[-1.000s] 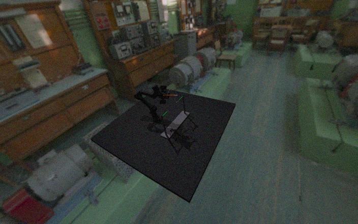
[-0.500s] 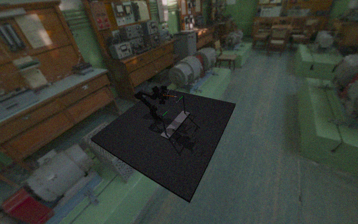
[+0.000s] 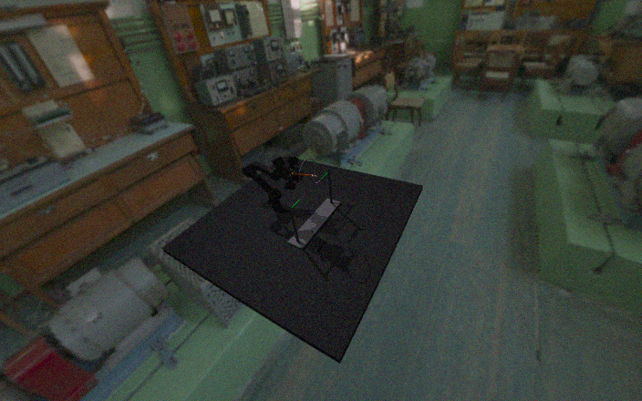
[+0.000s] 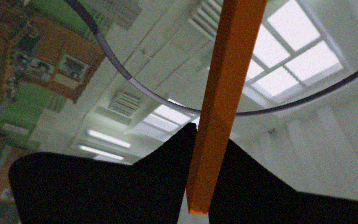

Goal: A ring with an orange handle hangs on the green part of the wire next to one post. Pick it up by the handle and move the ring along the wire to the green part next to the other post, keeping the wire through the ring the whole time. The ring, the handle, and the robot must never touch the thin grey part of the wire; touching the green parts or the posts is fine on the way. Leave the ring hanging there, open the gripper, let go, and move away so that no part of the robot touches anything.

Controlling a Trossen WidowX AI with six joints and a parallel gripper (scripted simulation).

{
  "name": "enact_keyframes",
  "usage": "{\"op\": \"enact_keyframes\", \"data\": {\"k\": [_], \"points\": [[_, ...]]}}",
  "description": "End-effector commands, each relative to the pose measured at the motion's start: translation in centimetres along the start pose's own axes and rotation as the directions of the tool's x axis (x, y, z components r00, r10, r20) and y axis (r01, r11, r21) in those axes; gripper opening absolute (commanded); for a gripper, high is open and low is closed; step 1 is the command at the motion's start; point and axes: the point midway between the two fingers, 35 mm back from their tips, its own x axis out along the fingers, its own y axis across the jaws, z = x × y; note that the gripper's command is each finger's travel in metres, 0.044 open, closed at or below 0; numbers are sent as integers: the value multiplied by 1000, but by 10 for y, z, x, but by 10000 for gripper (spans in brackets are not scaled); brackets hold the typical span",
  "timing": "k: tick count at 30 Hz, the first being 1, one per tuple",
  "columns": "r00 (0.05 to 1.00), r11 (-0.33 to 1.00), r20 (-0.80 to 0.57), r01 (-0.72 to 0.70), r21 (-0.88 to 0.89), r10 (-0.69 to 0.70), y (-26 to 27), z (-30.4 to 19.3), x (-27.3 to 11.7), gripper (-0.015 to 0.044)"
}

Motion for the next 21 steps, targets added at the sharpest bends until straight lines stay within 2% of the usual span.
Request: {"op": "enact_keyframes", "data": {"k": [1, 11, 21], "points": [[1000, 999, -3, -23, 46, 24, 10, 0, -2, -150], [993, 974, -14, -109, 199, 114, 36, 3, -7, -150], [973, 894, -5, -211, 396, 232, 67, 14, -17, -150]]}}
